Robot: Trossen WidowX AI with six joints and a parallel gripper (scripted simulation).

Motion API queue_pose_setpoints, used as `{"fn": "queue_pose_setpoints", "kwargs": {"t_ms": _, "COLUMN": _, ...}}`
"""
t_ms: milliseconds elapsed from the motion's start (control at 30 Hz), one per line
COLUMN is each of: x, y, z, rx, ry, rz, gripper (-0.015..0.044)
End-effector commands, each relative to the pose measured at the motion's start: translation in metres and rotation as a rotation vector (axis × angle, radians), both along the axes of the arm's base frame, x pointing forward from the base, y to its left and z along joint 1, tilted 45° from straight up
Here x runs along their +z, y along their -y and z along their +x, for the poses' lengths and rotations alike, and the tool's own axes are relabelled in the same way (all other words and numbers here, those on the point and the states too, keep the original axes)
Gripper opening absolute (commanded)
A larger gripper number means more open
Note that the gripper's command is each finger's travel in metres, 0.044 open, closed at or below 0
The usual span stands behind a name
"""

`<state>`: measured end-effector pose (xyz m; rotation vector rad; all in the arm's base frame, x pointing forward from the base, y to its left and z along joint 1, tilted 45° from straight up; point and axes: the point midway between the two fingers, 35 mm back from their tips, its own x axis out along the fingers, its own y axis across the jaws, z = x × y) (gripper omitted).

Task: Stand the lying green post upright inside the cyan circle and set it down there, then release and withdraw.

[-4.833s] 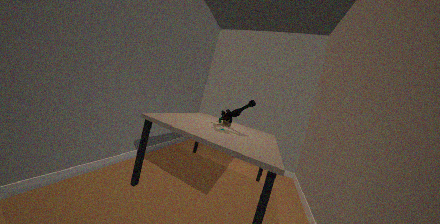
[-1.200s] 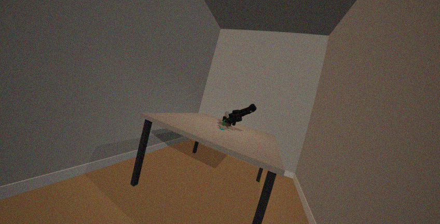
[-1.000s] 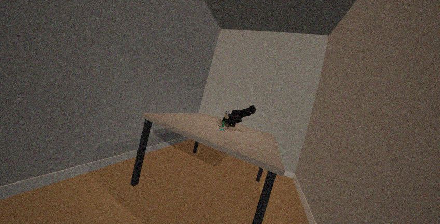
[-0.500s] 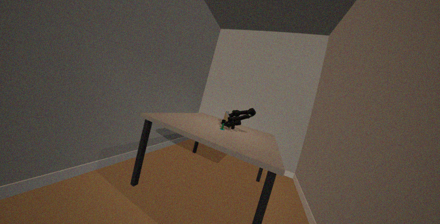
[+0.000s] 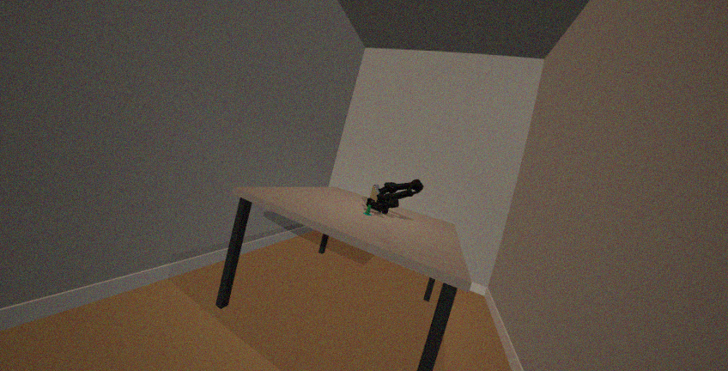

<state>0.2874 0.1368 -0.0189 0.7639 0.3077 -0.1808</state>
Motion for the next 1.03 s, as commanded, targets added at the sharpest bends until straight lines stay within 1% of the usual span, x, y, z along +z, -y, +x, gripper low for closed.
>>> {"fn": "queue_pose_setpoints", "kwargs": {"t_ms": 0, "x": 0.000, "y": 0.000, "z": 0.000, "rx": -0.005, "ry": 0.003, "rz": 0.003, "gripper": 0.0285}}
{"fn": "queue_pose_setpoints", "kwargs": {"t_ms": 133, "x": 0.000, "y": 0.000, "z": 0.000, "rx": -0.005, "ry": 0.003, "rz": 0.003, "gripper": 0.0390}}
{"fn": "queue_pose_setpoints", "kwargs": {"t_ms": 167, "x": 0.000, "y": 0.000, "z": 0.000, "rx": -0.005, "ry": 0.003, "rz": 0.003, "gripper": 0.0400}}
{"fn": "queue_pose_setpoints", "kwargs": {"t_ms": 867, "x": 0.061, "y": 0.059, "z": 0.010, "rx": -0.011, "ry": 0.012, "rz": 0.008, "gripper": 0.0400}}
{"fn": "queue_pose_setpoints", "kwargs": {"t_ms": 1000, "x": 0.063, "y": 0.063, "z": 0.010, "rx": -0.008, "ry": 0.007, "rz": 0.002, "gripper": 0.0400}}
